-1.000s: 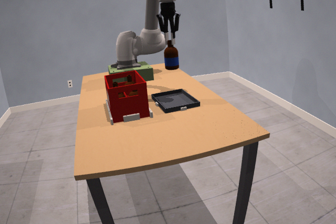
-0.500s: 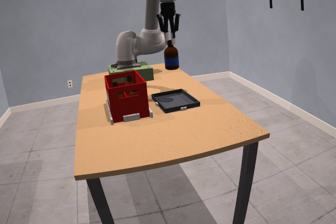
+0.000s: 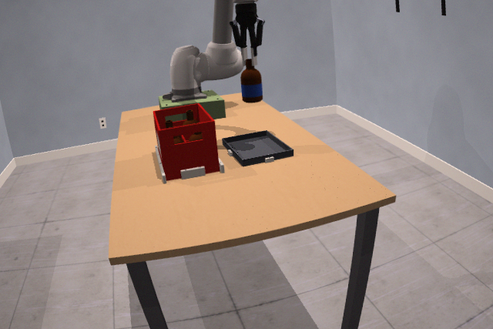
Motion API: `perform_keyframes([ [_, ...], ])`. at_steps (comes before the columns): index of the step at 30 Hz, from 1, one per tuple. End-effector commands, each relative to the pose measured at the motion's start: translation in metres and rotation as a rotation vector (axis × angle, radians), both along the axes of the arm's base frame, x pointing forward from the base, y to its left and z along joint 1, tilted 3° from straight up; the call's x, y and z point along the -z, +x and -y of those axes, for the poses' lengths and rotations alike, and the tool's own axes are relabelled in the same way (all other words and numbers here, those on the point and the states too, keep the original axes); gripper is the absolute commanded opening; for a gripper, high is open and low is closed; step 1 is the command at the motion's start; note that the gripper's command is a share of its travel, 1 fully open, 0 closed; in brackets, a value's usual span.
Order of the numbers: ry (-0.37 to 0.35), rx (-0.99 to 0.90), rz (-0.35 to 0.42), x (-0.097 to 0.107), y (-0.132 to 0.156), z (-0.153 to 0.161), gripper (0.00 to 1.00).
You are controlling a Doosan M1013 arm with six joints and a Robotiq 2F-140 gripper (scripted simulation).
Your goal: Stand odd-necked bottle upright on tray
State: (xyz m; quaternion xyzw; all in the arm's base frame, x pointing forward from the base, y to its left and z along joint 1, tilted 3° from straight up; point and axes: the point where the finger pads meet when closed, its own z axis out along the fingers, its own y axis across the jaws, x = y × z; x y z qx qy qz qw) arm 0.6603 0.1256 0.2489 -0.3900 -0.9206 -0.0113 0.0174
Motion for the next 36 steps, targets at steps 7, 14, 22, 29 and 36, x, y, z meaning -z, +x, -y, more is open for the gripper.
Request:
perform_keyframes([
  [7, 0.006, 0.003, 0.0, 0.0009, 0.0008, -0.0047, 0.0],
  [14, 0.006, 0.003, 0.0, 0.0009, 0.0008, -0.0047, 0.0],
  [22, 0.006, 0.003, 0.0, 0.0009, 0.0008, -0.0047, 0.0],
  [29, 0.006, 0.003, 0.0, 0.0015, 0.0008, -0.0048, 0.0],
  [36, 0.006, 0.003, 0.0, 0.0047, 0.0008, -0.0049, 0.0],
])
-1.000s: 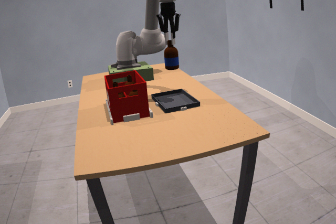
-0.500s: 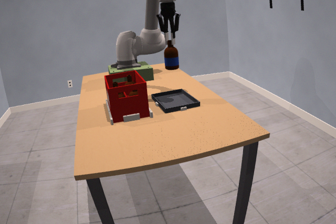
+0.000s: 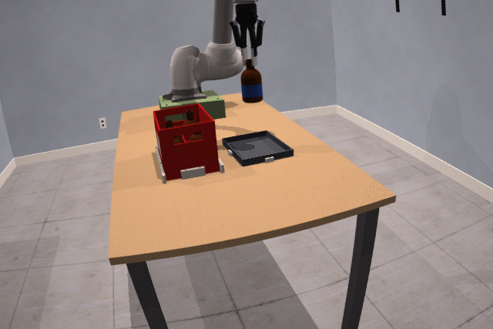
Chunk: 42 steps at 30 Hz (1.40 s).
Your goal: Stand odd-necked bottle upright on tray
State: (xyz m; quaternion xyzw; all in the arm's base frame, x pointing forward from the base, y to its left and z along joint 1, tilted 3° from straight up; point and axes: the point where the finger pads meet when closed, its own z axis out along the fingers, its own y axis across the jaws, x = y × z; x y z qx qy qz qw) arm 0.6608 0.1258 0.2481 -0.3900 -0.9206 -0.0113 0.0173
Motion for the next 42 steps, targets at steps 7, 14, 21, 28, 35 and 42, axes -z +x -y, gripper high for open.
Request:
perform_keyframes([
  [7, 0.006, 0.003, -0.001, 0.009, 0.0, -0.005, 0.0],
  [14, 0.006, 0.003, -0.001, 0.02, 0.0, -0.005, 0.0],
  [21, 0.006, 0.003, -0.001, 0.03, 0.0, -0.006, 0.0],
  [28, 0.006, 0.003, -0.001, 0.048, 0.0, -0.007, 0.0],
  [35, 0.006, 0.003, -0.001, 0.069, -0.001, -0.007, 0.0],
  [42, 0.006, 0.003, -0.001, 0.085, -0.001, -0.008, 0.0],
])
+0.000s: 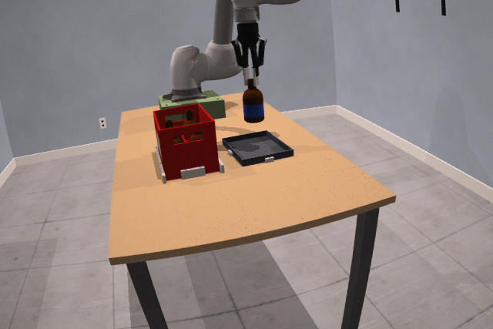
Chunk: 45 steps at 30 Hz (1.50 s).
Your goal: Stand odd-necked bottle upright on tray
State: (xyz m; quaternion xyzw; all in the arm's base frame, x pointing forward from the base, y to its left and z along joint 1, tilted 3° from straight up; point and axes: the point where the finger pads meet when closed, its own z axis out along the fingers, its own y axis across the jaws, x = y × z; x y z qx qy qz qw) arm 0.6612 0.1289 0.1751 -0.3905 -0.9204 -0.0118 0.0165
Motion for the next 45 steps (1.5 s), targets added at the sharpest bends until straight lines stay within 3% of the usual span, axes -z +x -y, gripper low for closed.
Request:
perform_keyframes([
  [1, 0.005, 0.002, -0.003, 0.015, -0.001, -0.005, 0.0],
  [26, 0.005, 0.002, -0.003, 0.074, -0.002, -0.007, 0.0],
  [45, 0.005, 0.002, -0.003, 0.089, -0.002, -0.008, 0.0],
])
